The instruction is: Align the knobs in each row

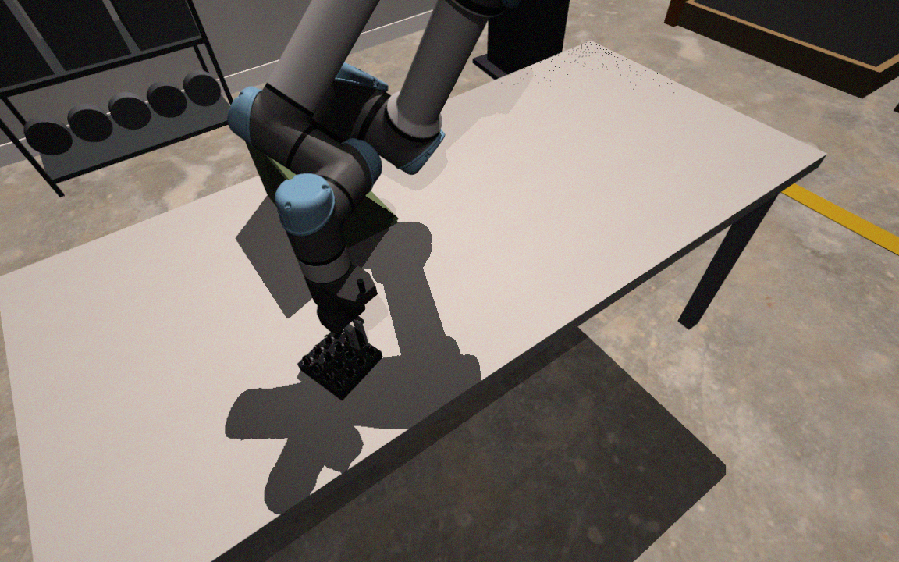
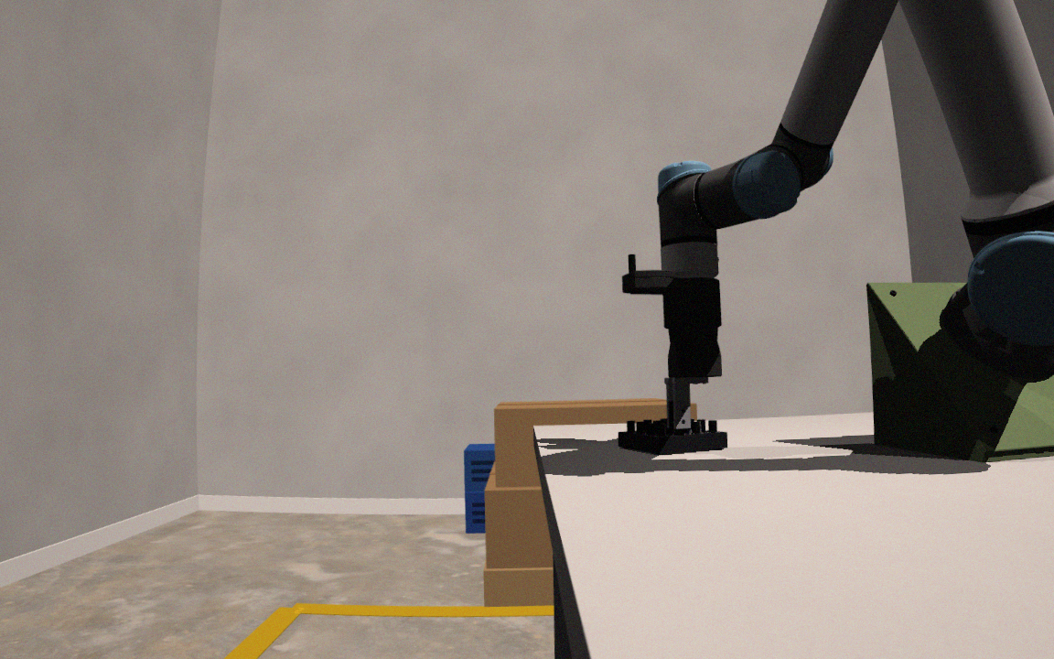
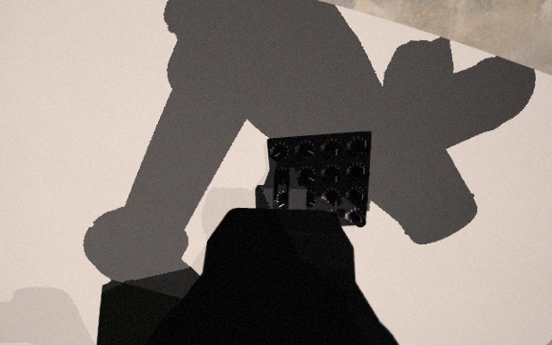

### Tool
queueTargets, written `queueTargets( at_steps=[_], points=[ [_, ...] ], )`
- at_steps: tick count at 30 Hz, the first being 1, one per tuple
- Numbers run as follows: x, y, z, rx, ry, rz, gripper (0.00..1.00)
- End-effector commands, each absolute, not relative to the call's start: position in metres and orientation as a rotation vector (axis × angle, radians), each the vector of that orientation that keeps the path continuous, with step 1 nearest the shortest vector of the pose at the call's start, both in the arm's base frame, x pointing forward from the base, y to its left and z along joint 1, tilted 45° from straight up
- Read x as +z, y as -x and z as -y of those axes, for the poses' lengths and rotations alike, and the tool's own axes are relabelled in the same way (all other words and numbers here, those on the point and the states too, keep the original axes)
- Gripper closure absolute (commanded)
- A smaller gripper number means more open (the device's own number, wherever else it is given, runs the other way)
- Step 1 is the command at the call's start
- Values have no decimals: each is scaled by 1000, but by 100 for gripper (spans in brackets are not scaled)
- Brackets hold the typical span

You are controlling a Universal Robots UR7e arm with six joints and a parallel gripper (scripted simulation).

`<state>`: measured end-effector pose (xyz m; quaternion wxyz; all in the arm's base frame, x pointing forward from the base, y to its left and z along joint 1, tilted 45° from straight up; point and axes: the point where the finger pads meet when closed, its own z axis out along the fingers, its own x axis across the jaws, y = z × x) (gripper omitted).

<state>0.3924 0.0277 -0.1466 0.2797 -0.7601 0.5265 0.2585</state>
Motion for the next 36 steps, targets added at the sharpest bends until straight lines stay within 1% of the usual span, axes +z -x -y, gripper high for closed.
queueTargets(
  at_steps=[1,25,36],
  points=[
    [-147,-391,-30,698,2036,-1413,70],
    [-146,-391,-30,738,1979,-1519,70],
    [-146,-391,-30,794,1887,-1670,70]
  ],
)
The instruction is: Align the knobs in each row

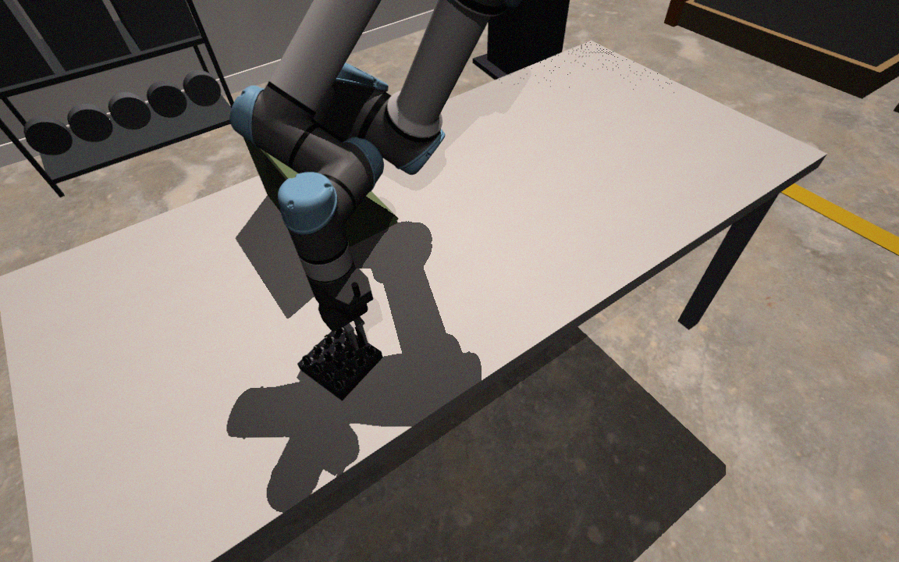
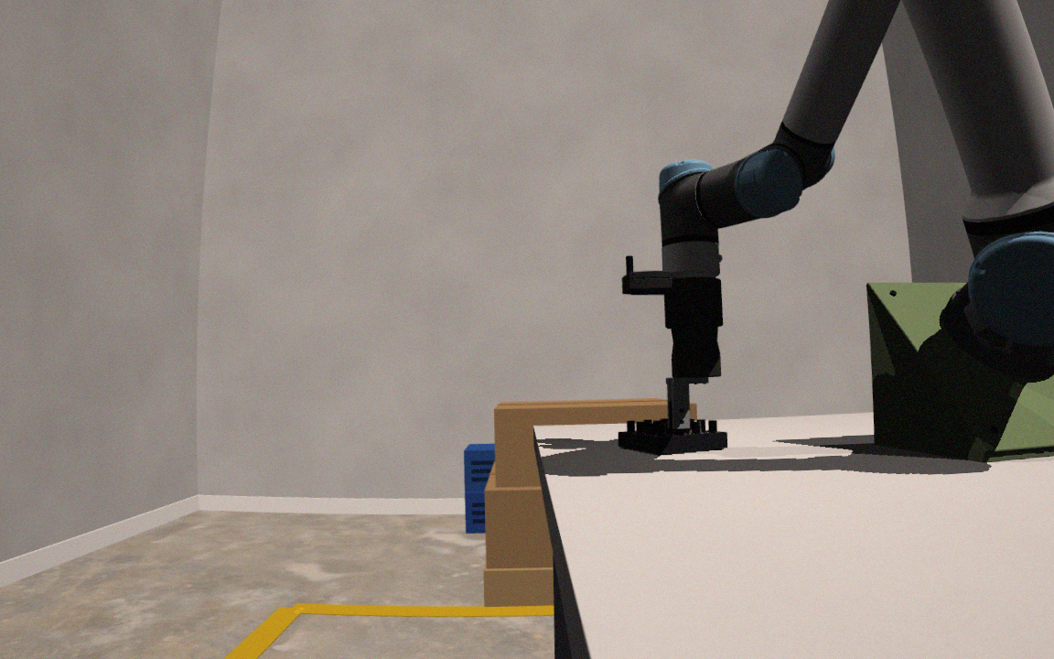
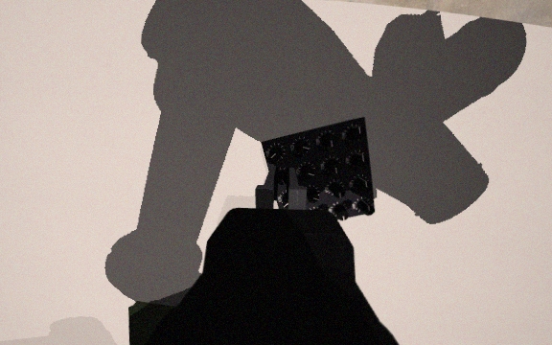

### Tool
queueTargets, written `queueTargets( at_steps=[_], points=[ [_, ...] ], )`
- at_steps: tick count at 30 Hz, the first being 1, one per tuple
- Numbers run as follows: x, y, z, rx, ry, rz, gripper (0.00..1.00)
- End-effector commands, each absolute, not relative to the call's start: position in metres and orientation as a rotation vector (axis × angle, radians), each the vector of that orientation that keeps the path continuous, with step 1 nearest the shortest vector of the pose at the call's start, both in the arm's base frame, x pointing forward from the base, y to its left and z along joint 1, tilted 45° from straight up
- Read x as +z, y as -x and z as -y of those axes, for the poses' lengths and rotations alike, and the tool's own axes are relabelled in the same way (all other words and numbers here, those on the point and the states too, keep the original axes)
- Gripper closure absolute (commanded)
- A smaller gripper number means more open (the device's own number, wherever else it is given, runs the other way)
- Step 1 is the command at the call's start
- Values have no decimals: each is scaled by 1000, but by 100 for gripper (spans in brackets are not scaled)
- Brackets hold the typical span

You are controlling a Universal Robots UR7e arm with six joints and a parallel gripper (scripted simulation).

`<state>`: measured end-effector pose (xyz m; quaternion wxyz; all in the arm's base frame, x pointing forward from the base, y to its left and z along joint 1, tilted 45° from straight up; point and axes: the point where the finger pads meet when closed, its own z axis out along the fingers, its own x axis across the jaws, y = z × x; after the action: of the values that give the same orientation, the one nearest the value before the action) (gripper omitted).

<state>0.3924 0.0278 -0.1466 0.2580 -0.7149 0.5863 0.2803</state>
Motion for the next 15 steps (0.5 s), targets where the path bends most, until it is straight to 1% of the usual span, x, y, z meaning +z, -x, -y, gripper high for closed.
queueTargets(
  at_steps=[1,15],
  points=[
    [-146,-391,-30,800,1876,-1687,70],
    [-146,-391,-30,884,1710,-1916,70]
  ],
)
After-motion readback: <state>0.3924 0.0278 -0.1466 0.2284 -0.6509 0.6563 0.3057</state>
